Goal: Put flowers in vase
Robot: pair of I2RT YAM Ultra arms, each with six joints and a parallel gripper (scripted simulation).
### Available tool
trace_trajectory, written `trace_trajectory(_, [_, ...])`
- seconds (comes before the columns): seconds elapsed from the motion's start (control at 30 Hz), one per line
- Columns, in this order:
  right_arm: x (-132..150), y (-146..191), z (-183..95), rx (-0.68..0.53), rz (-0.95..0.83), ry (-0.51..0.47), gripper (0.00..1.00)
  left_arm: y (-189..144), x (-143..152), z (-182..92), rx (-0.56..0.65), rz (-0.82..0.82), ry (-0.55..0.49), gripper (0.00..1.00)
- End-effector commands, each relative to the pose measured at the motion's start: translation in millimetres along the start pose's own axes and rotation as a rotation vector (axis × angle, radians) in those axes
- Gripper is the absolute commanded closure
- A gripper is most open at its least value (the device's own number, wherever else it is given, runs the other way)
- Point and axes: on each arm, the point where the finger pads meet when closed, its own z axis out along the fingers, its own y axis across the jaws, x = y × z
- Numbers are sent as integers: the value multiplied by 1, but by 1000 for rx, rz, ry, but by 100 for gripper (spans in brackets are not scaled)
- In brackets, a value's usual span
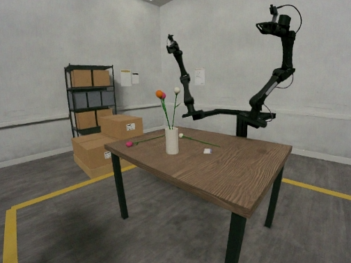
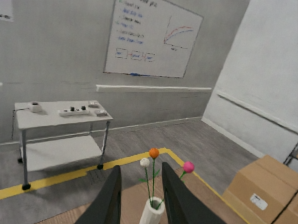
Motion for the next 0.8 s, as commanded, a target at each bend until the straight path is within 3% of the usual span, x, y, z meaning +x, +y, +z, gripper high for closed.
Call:
trace_trajectory(0.0, [1,-2,6,20,-9,19,40,9,-9,-11,-61,-2,-36,70])
trace_trajectory(0.77, [1,-27,3,177,-9,20,40,93,-9,-45,-686,4,-35,70])
